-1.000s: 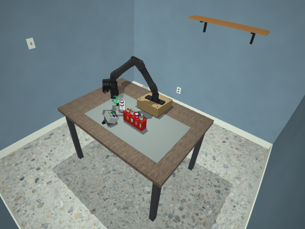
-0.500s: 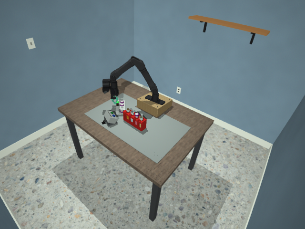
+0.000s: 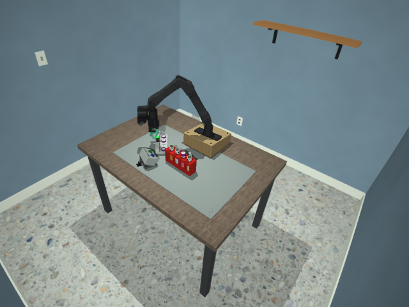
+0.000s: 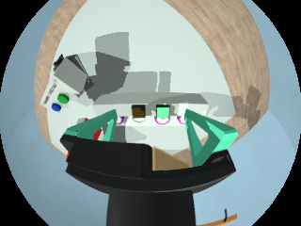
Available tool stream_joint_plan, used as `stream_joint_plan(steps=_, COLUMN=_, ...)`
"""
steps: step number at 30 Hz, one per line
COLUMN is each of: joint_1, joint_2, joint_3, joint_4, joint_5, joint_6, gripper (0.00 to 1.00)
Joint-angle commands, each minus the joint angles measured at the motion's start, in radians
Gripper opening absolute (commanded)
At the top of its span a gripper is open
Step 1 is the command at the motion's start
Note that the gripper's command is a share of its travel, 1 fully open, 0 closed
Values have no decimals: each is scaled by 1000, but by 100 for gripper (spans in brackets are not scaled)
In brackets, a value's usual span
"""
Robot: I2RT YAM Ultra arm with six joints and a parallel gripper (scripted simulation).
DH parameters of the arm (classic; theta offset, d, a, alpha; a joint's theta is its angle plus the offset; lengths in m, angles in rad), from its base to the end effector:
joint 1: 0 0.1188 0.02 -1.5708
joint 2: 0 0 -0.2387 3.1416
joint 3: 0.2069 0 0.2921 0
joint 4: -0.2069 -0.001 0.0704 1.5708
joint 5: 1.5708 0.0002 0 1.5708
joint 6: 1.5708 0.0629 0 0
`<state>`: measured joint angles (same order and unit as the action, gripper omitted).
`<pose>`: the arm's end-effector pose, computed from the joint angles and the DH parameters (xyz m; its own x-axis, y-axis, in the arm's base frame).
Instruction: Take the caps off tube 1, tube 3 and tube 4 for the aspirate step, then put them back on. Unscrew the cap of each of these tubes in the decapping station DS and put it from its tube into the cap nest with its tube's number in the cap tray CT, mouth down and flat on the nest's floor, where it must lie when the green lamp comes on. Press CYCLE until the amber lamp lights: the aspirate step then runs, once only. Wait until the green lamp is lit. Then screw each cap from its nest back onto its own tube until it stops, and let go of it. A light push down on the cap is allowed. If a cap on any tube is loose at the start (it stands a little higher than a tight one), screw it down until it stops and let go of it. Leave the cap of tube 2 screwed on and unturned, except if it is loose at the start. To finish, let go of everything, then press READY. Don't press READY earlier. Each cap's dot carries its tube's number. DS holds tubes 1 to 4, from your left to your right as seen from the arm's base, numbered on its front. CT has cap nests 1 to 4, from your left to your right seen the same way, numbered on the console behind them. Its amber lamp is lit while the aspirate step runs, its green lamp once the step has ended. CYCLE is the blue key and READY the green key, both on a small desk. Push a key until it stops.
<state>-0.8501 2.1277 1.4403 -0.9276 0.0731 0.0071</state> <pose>0.2607 -0.3022 0.0534 -0.6539 0.7553 0.0437 0.7519 0.6552 -0.0733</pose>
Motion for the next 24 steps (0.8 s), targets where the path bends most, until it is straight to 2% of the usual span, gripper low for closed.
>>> stream_joint_plan(steps=1, joint_1=1, joint_2=-9, joint_3=3, joint_4=2, joint_5=-1, joint_6=-2, gripper=100)
stream_joint_plan(steps=15, joint_1=1, joint_2=-9, joint_3=3, joint_4=2, joint_5=-1, joint_6=-2, gripper=100)
stream_joint_plan(steps=16, joint_1=16, joint_2=-29, joint_3=-7, joint_4=-9, joint_5=-2, joint_6=13, gripper=47)
stream_joint_plan(steps=24, joint_1=145, joint_2=-173, joint_3=-56, joint_4=-113, joint_5=-8, joint_6=142, gripper=47)
